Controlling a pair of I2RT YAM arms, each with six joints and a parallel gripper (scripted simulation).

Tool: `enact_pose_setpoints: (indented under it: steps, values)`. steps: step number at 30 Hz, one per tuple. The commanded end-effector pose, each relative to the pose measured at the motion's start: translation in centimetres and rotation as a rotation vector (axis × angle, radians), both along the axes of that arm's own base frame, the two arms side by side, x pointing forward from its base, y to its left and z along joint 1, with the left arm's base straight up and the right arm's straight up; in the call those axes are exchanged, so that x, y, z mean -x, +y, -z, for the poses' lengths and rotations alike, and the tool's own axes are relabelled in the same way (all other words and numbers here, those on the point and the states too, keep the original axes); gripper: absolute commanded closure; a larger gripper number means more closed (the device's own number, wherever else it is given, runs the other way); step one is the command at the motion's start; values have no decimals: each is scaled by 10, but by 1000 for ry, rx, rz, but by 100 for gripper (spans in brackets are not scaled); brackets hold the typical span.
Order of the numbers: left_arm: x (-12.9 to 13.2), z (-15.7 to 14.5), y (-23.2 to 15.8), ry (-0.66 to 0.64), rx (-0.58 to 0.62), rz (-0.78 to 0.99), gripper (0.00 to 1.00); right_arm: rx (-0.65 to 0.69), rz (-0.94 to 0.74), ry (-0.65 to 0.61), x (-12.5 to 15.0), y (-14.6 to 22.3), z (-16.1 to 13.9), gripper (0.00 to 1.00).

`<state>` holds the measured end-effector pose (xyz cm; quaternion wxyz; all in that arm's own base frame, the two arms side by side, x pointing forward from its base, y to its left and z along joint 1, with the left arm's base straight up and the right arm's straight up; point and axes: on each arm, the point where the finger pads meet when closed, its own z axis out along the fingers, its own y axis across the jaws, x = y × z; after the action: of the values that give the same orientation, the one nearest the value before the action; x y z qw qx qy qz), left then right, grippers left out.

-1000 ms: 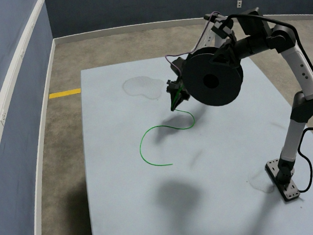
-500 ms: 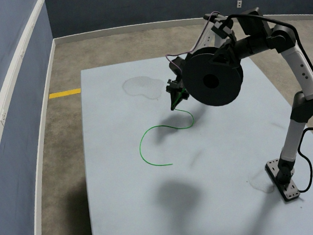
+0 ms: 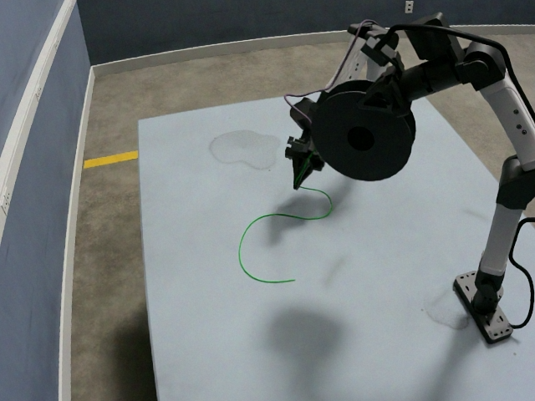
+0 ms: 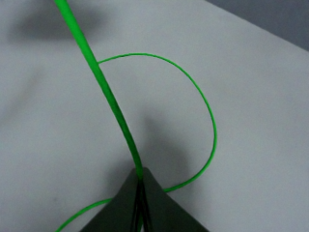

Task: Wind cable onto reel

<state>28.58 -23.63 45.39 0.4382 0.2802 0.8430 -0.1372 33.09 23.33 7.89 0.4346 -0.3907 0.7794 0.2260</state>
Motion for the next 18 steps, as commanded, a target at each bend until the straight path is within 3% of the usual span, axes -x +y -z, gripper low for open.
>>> enact_pose_setpoints:
  steps: [1,18]
  values:
    - [-9,-27,-4,-78,82,-16,100,-7,1,-13,1,3,-1,100]
    - [-9,-27,-4,-78,82,-16,100,-14,1,-29,12,11,-1,100]
